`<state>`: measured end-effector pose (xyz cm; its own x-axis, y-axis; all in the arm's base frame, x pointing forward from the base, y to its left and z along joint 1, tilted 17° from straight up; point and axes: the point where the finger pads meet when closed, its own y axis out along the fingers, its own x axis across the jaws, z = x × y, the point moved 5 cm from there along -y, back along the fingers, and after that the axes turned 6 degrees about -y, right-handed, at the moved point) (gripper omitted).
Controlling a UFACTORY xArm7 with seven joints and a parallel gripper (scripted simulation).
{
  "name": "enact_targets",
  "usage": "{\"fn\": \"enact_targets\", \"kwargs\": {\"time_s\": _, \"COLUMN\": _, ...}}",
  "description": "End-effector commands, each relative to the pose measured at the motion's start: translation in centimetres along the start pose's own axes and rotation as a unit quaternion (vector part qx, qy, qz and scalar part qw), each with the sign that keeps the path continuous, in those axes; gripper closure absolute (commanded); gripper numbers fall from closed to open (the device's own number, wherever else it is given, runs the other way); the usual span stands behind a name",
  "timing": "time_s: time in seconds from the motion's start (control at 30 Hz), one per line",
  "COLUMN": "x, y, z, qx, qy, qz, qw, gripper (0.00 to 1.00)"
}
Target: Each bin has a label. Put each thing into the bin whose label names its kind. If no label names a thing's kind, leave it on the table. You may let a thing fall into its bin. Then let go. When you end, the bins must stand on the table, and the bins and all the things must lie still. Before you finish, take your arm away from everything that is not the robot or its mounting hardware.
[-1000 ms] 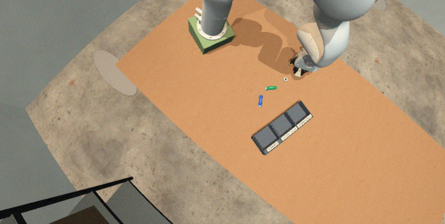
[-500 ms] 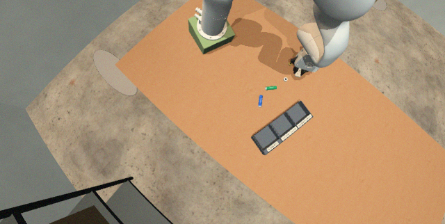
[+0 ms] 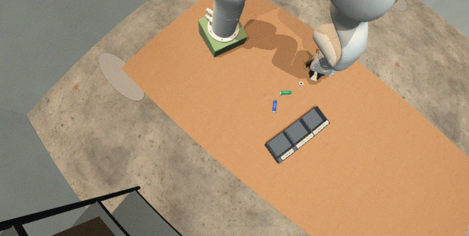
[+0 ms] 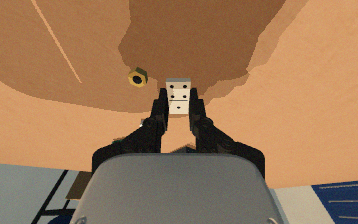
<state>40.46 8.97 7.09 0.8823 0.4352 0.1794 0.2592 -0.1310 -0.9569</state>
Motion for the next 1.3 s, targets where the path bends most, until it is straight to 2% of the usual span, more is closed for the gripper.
{"fn": "enact_targets", "kwargs": {"time_s": 0.0, "x": 0.2, "y": -1.4, "z": 0.0, "qx": 0.000, "qy": 0.000, "qz": -0.002, "qw": 1.000, "gripper": 1.00}}
{"fn": "enact_targets", "kwargs": {"time_s": 0.1, "x": 0.2, "y": -1.7, "z": 0.0, "qx": 0.000, "qy": 0.000, "qz": -0.002, "qw": 1.000, "gripper": 1.00}}
{"fn": "enact_targets", "kwargs": {"time_s": 0.53, "x": 0.2, "y": -6.0, "z": 0.0, "qx": 0.000, "qy": 0.000, "qz": -0.002, "qw": 1.000, "gripper": 1.00}}
{"fn": "enact_targets", "kwargs": {"time_s": 1.27, "x": 0.2, "y": -6.0, "z": 0.0, "qx": 0.000, "qy": 0.000, "qz": -0.002, "qw": 1.000, "gripper": 1.00}}
